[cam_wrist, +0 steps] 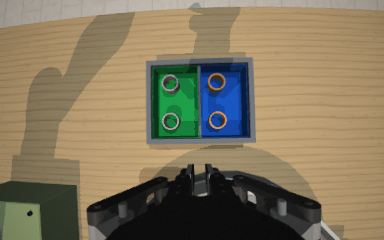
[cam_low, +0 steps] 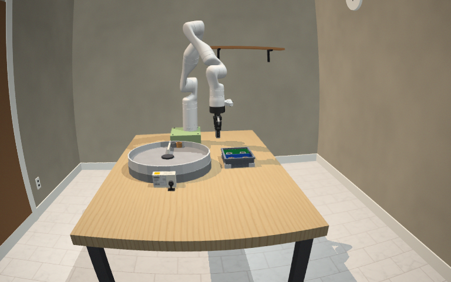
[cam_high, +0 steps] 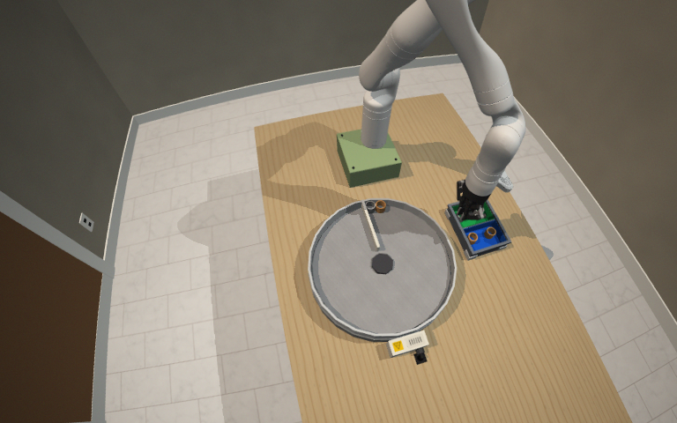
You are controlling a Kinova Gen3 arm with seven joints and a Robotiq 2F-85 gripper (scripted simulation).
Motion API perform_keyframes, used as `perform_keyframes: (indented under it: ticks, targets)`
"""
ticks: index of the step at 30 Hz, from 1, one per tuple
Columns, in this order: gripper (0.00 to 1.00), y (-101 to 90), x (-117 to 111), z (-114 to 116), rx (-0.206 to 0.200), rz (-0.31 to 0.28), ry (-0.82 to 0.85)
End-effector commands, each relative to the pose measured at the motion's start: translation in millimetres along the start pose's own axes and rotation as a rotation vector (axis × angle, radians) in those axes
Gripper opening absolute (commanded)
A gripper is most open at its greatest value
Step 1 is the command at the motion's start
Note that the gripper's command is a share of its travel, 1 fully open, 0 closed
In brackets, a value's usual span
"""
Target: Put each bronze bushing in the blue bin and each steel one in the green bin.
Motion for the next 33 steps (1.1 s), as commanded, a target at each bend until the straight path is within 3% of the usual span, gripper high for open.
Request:
perform_keyframes:
  ticks: [1,6,10,13,18,23,28,31,33]
  targets:
    - [0.14,-5.2,26.6,-5.8,0.005,-0.004,0.023]
    - [0.14,-4.9,36.1,-9.9,0.005,-0.004,0.023]
    - [0.14,-3.7,74.4,-26.5,0.005,-0.004,0.024]
    - [0.14,-3.7,74.4,-26.5,0.005,-0.004,0.024]
    - [0.14,-2.1,122.2,-47.2,0.005,-0.004,0.024]
    - [0.14,-2.1,122.2,-47.2,0.005,-0.004,0.024]
    - [0.14,-0.6,170.1,-67.8,0.006,-0.004,0.024]
    - [0.14,-0.6,170.1,-67.8,0.006,-0.004,0.024]
    - [0.14,0.0,189.2,-76.1,0.006,-0.004,0.024]
Point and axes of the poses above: the point where the finger pads meet when closed, its own y axis out along the fingers, its own z axis across the jaws, x = y × z, the point moved 9 cm from there along -y, back along the fingers, and after that the axes turned 10 degrees about y, right-handed, at the moved point
